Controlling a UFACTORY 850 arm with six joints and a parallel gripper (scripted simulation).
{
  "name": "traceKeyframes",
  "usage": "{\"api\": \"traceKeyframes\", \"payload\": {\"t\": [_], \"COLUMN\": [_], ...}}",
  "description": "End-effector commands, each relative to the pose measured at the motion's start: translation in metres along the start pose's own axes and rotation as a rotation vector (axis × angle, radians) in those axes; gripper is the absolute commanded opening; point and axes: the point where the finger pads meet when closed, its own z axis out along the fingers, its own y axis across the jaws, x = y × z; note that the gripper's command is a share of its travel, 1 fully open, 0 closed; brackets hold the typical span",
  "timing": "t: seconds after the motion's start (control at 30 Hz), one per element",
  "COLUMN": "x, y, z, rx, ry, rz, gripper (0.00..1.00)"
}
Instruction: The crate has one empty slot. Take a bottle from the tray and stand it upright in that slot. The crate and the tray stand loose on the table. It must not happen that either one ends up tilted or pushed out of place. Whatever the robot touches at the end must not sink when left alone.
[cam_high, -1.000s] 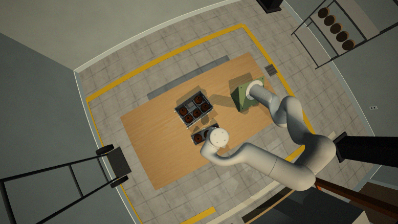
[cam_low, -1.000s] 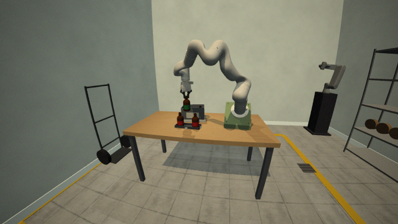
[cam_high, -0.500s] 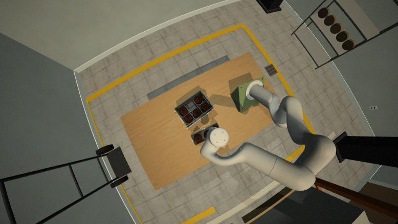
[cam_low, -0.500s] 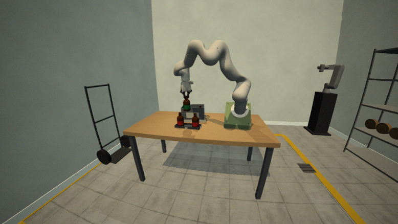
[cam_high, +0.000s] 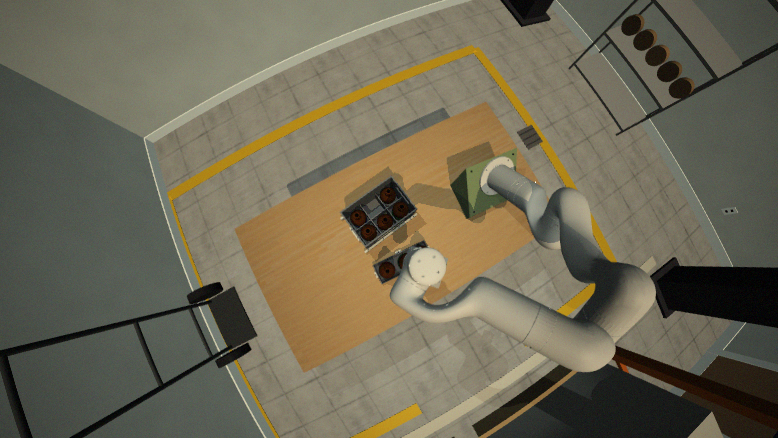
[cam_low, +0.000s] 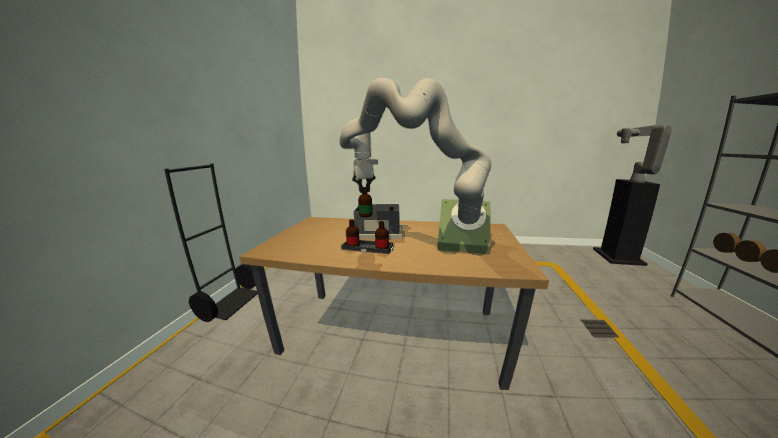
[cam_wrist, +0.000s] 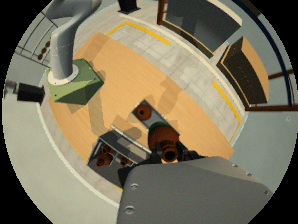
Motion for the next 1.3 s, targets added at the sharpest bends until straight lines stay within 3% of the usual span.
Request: {"api": "traceKeyframes", "payload": {"t": [0.0, 1.27], "x": [-0.001, -0.033], "y": [0.0, -0.028], "z": [-0.001, -0.001], "rx": [-0.001, -0.001], "ry": [-0.002, -0.001], "rz": [-0.001, -0.001], "gripper": [0.0, 0.0]}}
